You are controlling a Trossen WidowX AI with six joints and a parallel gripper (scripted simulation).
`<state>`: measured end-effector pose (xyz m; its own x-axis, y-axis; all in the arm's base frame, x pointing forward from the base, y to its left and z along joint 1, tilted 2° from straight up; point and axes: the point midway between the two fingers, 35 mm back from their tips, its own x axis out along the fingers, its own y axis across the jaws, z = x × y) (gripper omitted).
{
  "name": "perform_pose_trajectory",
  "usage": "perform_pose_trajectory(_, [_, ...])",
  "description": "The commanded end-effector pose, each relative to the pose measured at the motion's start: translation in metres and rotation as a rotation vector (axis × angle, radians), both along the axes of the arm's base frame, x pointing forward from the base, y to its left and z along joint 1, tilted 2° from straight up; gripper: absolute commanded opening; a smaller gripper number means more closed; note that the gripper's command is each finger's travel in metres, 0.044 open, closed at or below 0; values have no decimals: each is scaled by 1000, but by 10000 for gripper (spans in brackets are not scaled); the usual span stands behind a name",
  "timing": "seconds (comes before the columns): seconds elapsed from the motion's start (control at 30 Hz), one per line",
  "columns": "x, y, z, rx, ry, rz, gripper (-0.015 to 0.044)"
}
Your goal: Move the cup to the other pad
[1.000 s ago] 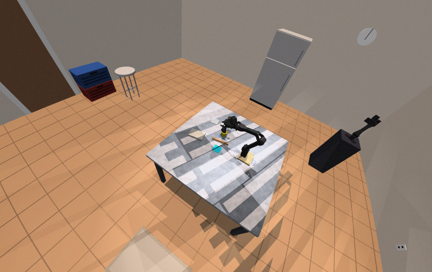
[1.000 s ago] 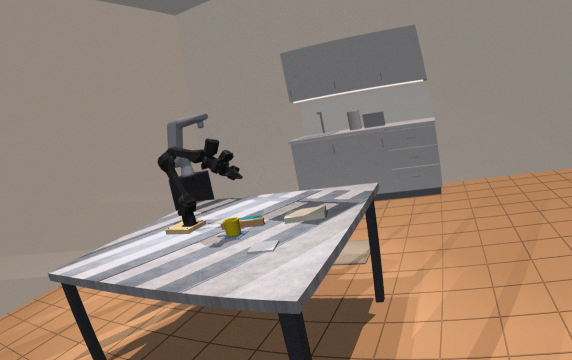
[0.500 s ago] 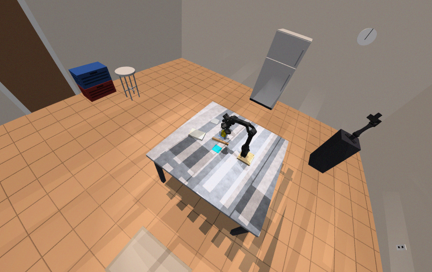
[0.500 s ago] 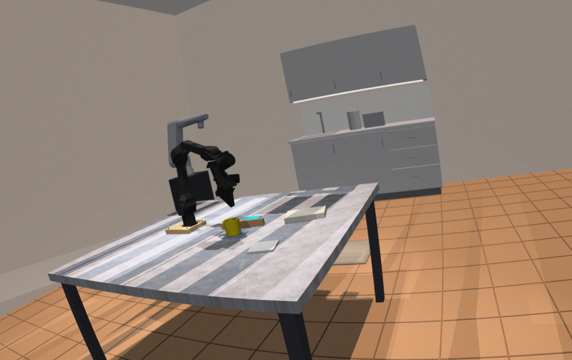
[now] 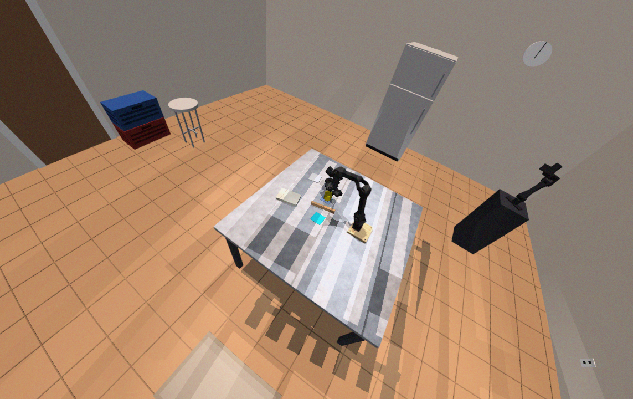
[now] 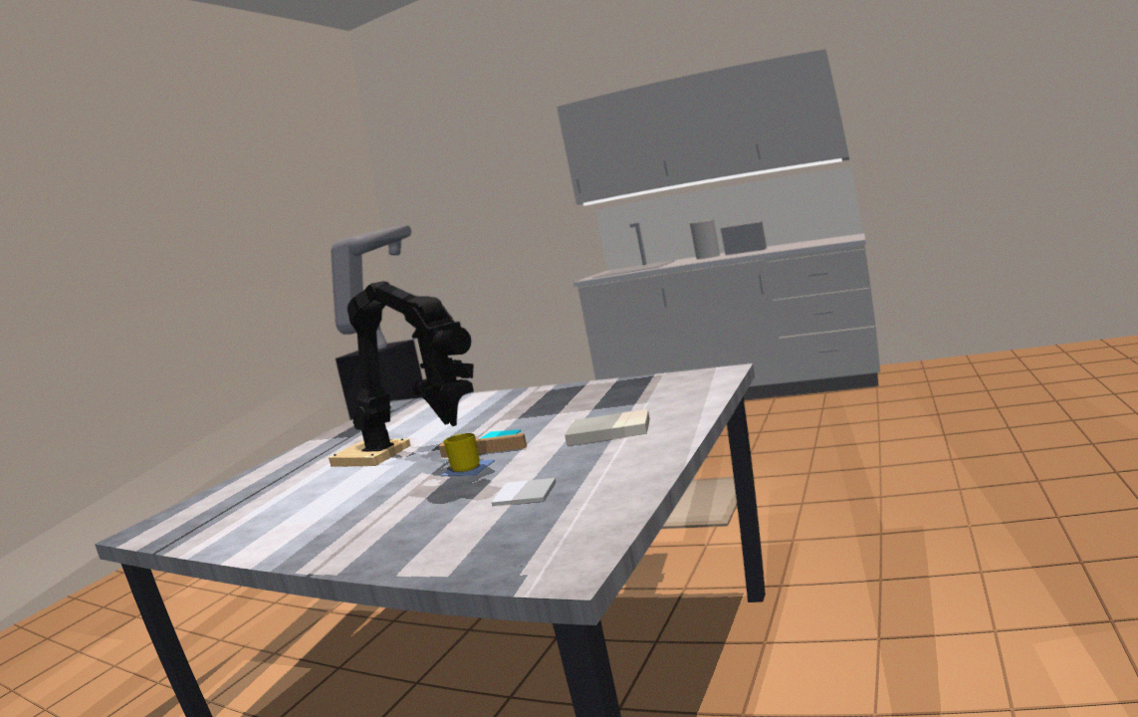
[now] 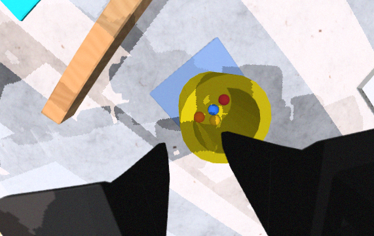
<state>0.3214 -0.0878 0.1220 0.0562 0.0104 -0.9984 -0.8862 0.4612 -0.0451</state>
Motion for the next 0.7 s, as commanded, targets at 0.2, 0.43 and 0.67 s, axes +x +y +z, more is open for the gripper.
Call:
perform_pose_trajectory(0.2, [1, 0, -16, 8, 8, 8, 167])
perform_pose_trajectory(0.43, [2, 0, -27, 8, 8, 8, 167])
perform_pose_trajectory(0.67, [2, 0, -39, 8, 8, 8, 167])
